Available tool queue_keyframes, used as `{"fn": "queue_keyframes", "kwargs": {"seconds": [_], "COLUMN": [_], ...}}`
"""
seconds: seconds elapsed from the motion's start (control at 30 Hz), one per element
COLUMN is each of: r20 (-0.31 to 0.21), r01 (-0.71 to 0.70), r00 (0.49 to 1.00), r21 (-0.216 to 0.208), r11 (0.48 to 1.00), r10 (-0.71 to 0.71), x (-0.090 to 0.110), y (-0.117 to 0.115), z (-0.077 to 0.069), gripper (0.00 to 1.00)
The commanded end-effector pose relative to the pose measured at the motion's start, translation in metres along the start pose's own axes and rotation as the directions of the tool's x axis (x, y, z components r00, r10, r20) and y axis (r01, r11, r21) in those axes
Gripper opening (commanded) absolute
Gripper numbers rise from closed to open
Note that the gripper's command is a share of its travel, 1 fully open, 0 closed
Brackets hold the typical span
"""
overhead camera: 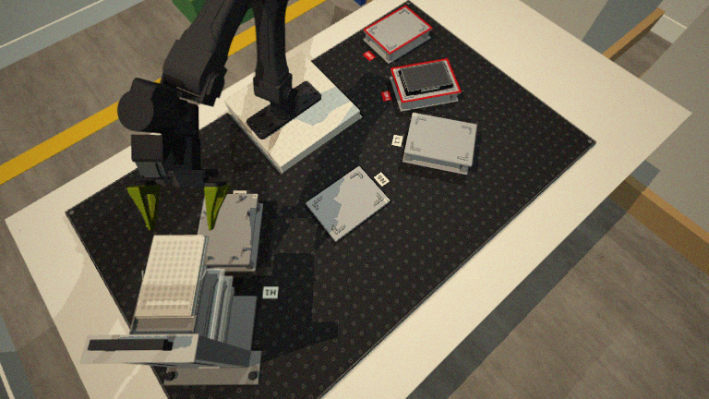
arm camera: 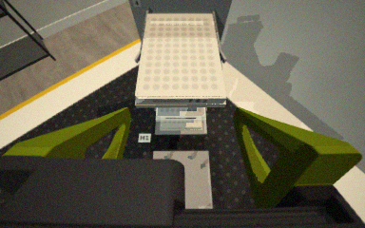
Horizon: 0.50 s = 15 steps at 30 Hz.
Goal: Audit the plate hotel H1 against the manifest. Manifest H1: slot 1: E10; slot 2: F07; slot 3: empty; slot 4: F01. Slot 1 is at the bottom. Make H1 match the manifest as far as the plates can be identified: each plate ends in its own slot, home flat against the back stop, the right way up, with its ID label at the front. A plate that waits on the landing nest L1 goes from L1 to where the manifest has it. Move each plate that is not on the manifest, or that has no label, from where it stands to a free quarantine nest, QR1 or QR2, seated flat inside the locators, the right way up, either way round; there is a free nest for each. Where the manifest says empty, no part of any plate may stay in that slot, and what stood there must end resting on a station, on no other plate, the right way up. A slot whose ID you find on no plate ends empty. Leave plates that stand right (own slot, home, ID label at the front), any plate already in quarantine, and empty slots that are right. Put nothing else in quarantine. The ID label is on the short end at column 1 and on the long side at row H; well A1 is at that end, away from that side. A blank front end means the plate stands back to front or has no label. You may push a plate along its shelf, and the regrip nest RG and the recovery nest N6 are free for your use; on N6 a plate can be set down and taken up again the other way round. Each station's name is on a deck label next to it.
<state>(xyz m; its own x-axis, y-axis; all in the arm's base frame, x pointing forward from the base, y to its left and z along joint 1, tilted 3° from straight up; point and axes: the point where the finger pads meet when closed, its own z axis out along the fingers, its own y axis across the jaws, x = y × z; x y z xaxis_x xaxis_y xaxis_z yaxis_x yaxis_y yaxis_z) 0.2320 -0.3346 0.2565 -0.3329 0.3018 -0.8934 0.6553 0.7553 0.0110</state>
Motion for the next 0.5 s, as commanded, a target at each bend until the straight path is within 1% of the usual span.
{"fn": "queue_keyframes", "kwargs": {"seconds": [0.0,0.4,0.47], "r20": [0.004,0.004,0.004], "r01": [0.002,0.002,0.002], "r00": [1.000,1.000,1.000], "r21": [-0.006,-0.006,-0.006], "r11": [1.000,1.000,1.000], "r10": [-0.002,-0.002,-0.002], "x": [-0.001,0.009,0.009], "y": [0.001,0.001,0.001], "z": [-0.006,-0.024,-0.024], "gripper": [1.00,1.00,1.00]}}
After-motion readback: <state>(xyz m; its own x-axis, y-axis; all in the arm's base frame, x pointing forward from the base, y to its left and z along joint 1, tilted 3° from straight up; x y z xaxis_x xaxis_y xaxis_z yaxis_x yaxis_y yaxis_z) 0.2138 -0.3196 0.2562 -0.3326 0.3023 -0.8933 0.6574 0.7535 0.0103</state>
